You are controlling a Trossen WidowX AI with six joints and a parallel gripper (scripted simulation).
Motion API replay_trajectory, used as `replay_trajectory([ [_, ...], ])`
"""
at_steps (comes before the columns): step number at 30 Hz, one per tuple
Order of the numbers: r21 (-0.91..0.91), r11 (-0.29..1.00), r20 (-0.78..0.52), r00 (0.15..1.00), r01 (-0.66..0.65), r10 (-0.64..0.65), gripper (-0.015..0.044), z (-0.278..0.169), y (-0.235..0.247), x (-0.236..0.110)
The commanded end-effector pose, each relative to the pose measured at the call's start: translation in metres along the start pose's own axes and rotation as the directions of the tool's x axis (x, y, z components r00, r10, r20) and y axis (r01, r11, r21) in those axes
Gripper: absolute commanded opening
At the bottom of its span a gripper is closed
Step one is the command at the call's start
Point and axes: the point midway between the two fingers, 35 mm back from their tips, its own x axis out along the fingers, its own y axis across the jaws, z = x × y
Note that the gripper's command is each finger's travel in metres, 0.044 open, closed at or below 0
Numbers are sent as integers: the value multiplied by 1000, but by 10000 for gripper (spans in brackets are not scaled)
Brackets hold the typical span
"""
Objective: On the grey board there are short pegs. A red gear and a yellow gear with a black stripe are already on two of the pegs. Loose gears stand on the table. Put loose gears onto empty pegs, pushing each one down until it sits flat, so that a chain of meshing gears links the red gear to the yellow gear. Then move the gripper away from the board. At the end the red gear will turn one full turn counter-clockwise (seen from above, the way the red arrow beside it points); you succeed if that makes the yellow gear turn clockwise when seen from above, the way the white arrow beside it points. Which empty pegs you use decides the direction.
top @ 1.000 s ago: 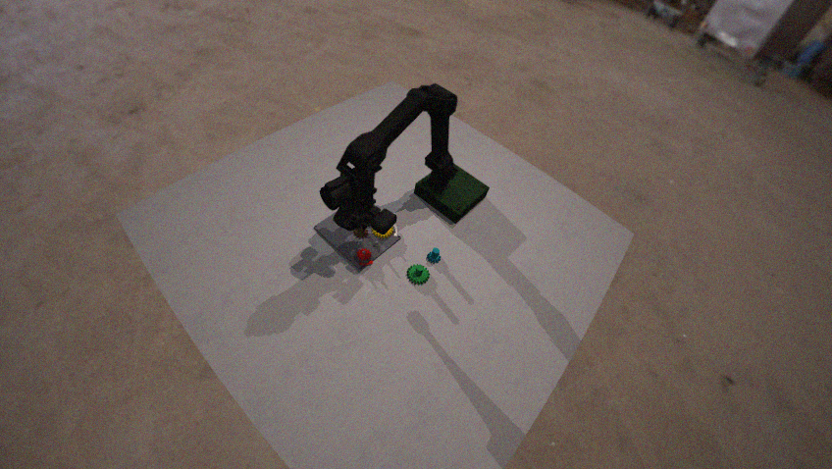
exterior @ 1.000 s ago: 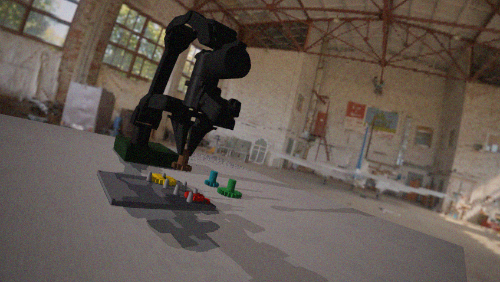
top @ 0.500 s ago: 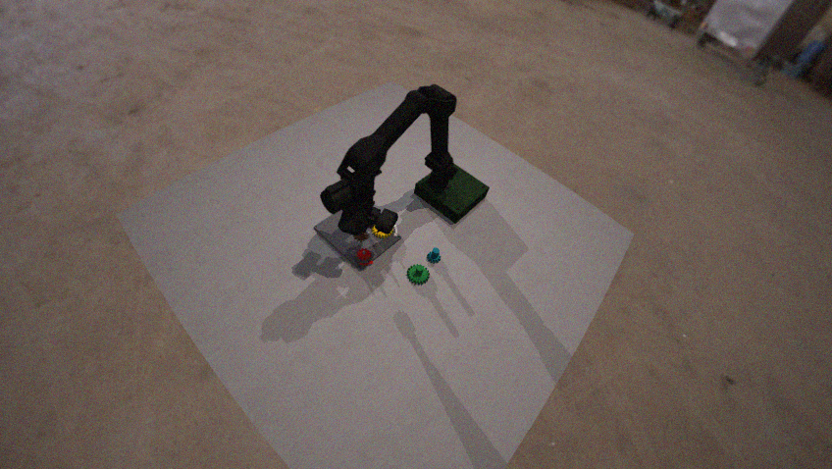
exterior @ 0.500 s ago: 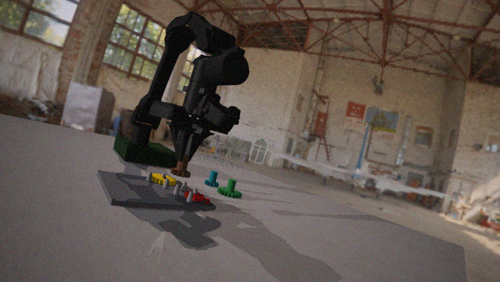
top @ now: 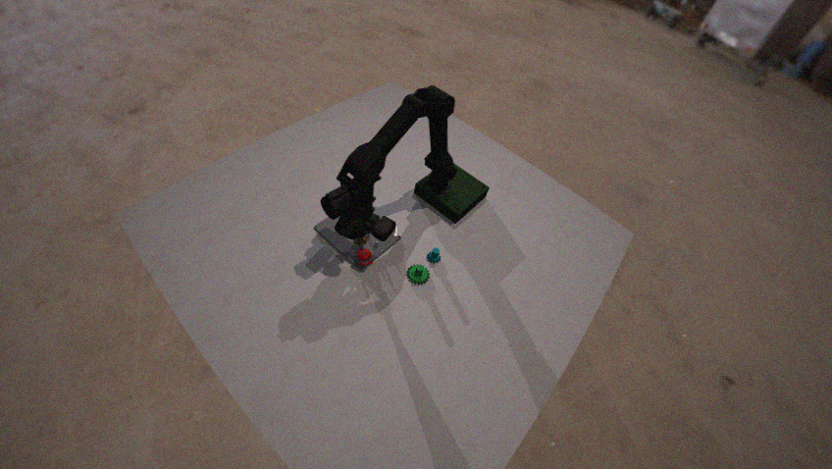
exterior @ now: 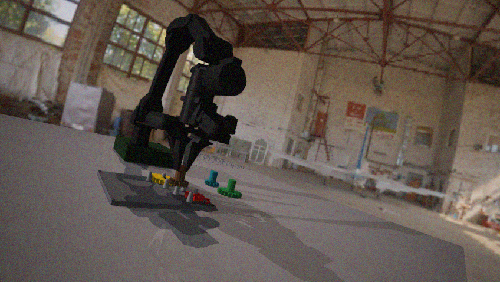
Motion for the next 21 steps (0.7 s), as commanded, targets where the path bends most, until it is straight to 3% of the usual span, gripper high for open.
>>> replay_trajectory([
  [1,106,994,-6,1000,-7,8,0,-1,2,9],
  [10,280,960,-6,1000,-6,8,0,-2,1,14],
  [21,90,996,-6,1000,-7,8,0,-1,2,16],
])
